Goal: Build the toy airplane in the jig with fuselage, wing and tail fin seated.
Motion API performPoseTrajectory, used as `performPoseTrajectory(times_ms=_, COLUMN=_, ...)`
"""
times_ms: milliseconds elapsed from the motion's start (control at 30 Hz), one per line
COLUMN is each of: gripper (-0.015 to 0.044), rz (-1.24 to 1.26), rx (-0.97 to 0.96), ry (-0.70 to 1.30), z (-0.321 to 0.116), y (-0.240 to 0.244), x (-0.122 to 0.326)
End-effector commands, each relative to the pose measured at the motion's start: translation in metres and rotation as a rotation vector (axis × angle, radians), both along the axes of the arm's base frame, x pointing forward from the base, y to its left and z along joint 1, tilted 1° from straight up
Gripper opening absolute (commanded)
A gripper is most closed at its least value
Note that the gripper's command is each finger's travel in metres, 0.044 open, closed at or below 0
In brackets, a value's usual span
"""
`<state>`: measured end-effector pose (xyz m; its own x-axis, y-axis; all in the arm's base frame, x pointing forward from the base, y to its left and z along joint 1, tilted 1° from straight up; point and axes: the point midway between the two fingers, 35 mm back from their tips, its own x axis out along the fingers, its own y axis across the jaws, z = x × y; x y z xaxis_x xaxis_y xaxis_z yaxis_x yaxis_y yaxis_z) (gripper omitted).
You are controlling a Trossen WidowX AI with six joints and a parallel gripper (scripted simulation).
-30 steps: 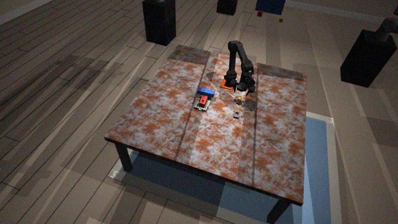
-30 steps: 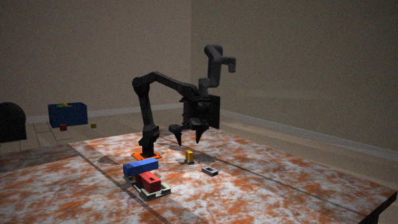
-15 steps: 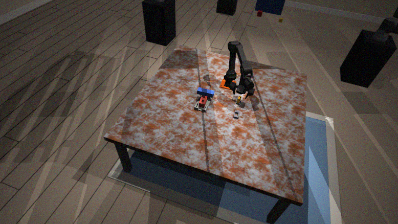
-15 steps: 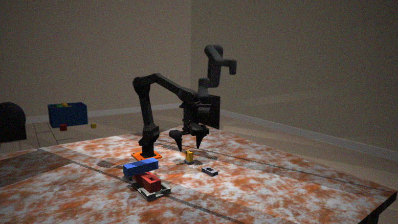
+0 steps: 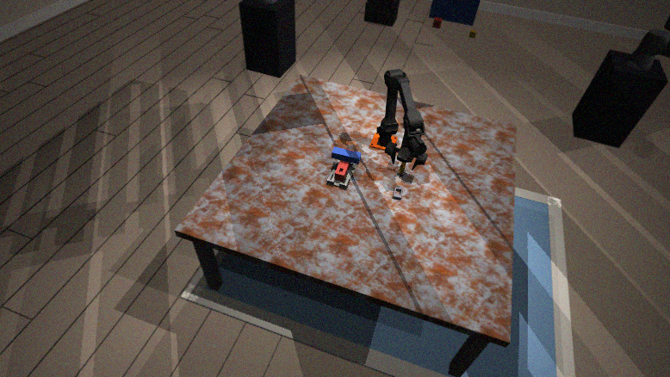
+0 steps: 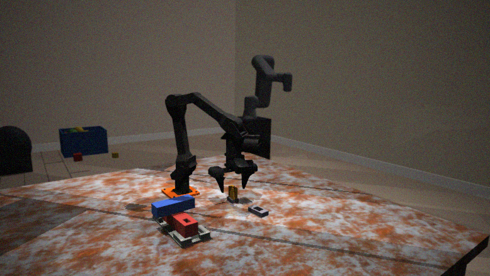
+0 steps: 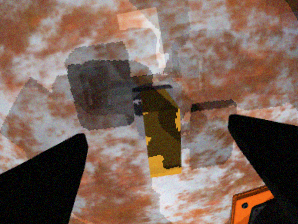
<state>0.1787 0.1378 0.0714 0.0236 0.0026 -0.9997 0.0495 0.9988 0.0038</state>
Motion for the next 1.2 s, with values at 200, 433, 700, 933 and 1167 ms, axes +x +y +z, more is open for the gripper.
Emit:
performPoseTrajectory(times_ms=200, gripper=0.0440, rz=-0.002, rx=0.001, ry=0.003, z=-0.017, y=0.000, x=-0.001)
performPoseTrajectory(times_ms=433, gripper=0.0361, rz=-0.002, rx=0.001, ry=0.003, z=-0.021, y=-0.001, x=-0.001)
performPoseTrajectory(times_ms=700, gripper=0.0151, rz=-0.002, rx=0.001, ry=0.003, z=-0.021, y=-0.001, x=-0.001)
performPoseTrajectory(times_ms=933, gripper=0.0026, rz=-0.002, rx=0.001, ry=0.003, z=-0.021, y=-0.001, x=-0.001)
performPoseTrajectory(times_ms=1167, gripper=0.0000, rz=-0.001, rx=0.015, ry=-0.011, z=-0.017, y=0.001, x=0.001)
